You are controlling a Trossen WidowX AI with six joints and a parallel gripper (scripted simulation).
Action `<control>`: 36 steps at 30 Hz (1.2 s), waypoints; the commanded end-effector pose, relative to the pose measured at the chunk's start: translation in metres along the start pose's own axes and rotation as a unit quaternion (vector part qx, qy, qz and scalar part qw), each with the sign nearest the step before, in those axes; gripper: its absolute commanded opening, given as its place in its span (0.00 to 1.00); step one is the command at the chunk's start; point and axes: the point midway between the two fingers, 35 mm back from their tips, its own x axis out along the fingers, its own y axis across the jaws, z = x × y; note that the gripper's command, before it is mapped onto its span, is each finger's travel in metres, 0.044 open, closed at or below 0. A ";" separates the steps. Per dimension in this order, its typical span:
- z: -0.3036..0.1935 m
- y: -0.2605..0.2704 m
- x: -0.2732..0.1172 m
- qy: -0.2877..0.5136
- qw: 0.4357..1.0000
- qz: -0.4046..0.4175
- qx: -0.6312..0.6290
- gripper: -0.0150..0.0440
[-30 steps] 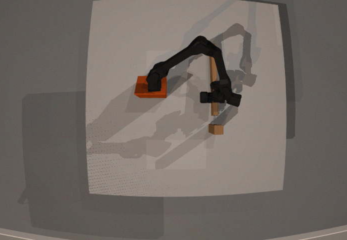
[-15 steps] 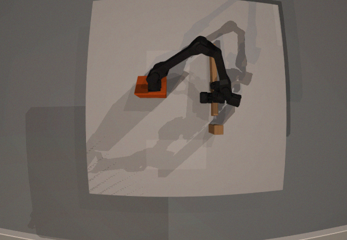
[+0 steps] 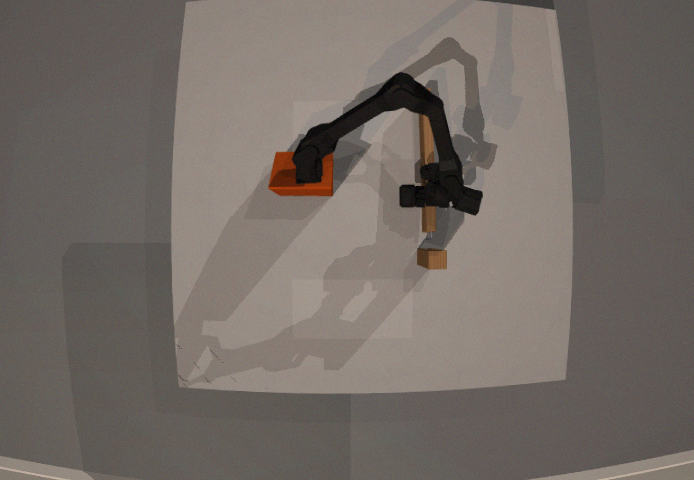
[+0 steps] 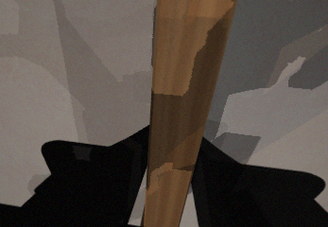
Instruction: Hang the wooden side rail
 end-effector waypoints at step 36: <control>-0.007 -0.002 -0.004 0.002 1.000 -0.005 0.001 0.25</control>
